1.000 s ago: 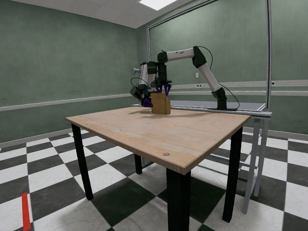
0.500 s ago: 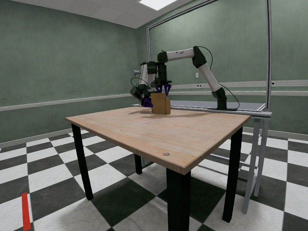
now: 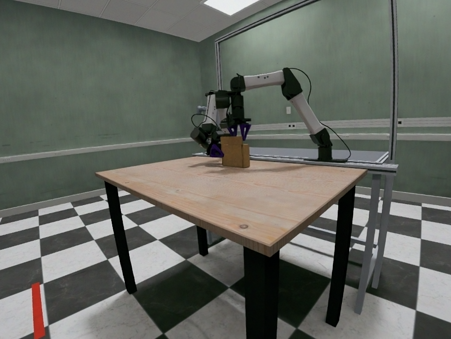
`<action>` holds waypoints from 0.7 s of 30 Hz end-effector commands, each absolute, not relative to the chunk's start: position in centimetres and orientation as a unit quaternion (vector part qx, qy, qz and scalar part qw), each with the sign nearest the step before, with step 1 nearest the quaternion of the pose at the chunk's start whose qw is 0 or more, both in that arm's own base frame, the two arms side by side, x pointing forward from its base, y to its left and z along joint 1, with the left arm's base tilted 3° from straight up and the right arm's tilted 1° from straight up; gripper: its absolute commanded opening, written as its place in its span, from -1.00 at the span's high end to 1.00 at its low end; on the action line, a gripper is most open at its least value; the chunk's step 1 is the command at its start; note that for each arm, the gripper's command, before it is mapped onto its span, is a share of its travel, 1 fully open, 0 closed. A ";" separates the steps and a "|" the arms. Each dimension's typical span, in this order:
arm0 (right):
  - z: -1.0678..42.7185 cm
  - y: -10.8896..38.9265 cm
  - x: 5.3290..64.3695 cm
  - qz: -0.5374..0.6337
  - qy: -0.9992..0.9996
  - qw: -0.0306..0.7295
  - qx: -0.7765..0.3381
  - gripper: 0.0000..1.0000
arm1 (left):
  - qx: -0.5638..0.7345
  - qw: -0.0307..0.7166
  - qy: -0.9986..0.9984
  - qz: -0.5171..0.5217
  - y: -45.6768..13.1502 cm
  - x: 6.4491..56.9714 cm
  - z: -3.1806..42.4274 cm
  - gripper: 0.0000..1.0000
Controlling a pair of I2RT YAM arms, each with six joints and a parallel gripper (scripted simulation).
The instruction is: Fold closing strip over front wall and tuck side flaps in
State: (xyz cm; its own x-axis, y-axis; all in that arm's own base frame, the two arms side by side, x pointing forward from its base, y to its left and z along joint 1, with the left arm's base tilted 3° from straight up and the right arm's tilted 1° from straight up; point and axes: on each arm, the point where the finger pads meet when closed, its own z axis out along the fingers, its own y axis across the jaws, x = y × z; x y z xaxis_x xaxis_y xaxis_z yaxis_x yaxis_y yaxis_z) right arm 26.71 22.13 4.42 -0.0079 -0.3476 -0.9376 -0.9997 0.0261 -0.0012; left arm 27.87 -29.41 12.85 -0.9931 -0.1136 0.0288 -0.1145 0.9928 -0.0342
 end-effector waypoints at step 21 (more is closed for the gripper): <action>4.8 22.3 27.0 0.395 0.582 0.417 -0.576 0.09 | 0.048 0.013 -0.999 0.017 -29.8 28.4 12.6 -0.09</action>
